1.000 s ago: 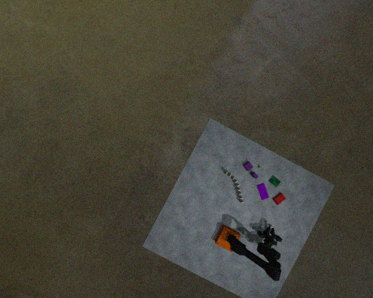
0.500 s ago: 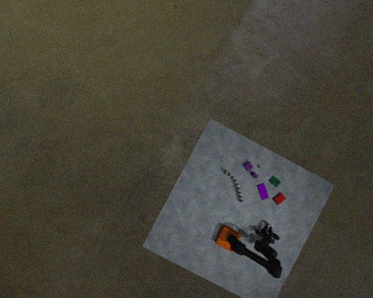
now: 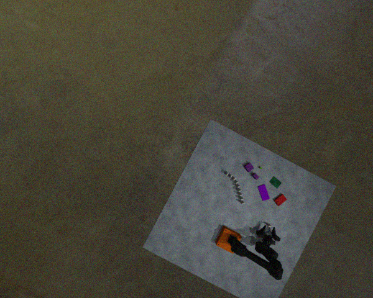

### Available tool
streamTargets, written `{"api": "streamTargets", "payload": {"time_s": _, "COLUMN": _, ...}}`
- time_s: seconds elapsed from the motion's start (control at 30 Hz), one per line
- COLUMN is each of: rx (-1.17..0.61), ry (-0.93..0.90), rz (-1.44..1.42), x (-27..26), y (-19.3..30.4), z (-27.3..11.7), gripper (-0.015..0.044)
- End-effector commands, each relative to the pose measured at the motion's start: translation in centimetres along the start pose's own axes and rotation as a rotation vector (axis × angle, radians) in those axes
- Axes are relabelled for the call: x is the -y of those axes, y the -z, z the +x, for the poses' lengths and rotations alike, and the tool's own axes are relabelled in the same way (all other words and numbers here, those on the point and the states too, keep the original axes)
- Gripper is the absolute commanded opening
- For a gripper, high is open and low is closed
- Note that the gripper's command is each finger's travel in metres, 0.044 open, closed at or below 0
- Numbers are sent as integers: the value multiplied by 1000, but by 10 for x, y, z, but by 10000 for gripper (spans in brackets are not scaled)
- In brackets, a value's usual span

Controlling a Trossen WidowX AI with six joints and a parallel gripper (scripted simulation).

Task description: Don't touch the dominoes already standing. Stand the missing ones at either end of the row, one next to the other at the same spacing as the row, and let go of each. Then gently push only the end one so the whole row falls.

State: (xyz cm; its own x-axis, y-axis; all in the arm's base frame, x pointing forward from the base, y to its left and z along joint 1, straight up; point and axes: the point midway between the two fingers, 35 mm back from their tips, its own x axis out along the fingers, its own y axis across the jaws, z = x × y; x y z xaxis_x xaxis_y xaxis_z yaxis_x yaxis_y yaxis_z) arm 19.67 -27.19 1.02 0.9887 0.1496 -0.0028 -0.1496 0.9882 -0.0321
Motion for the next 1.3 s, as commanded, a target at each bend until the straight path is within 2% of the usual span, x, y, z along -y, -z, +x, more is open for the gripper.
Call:
{"api": "streamTargets", "payload": {"time_s": 0.0, "rx": -1, "ry": 4, "rz": 8, "x": 0, "y": 1, "z": 0, "gripper": 440}}
{"api": "streamTargets", "payload": {"time_s": 0.1, "rx": -1, "ry": 4, "rz": 7, "x": 1, "y": -5, "z": 0, "gripper": 440}}
{"api": "streamTargets", "payload": {"time_s": 0.3, "rx": 0, "ry": 0, "rz": 0, "x": 1, "y": -49, "z": 0, "gripper": 440}}
{"api": "streamTargets", "payload": {"time_s": 0.43, "rx": -3, "ry": 6, "rz": 3, "x": 3, "y": -50, "z": 1, "gripper": 440}}
{"api": "streamTargets", "payload": {"time_s": 0.53, "rx": -59, "ry": 88, "rz": 53, "x": 32, "y": -47, "z": 17, "gripper": 440}}
{"api": "streamTargets", "payload": {"time_s": 0.7, "rx": -266, "ry": 226, "rz": 141, "x": 74, "y": -38, "z": 51, "gripper": 440}}
{"api": "streamTargets", "payload": {"time_s": 0.9, "rx": -624, "ry": 302, "rz": 151, "x": 87, "y": -35, "z": 78, "gripper": 440}}
{"api": "streamTargets", "payload": {"time_s": 1.27, "rx": -1060, "ry": 250, "rz": 71, "x": 65, "y": -52, "z": 74, "gripper": 440}}
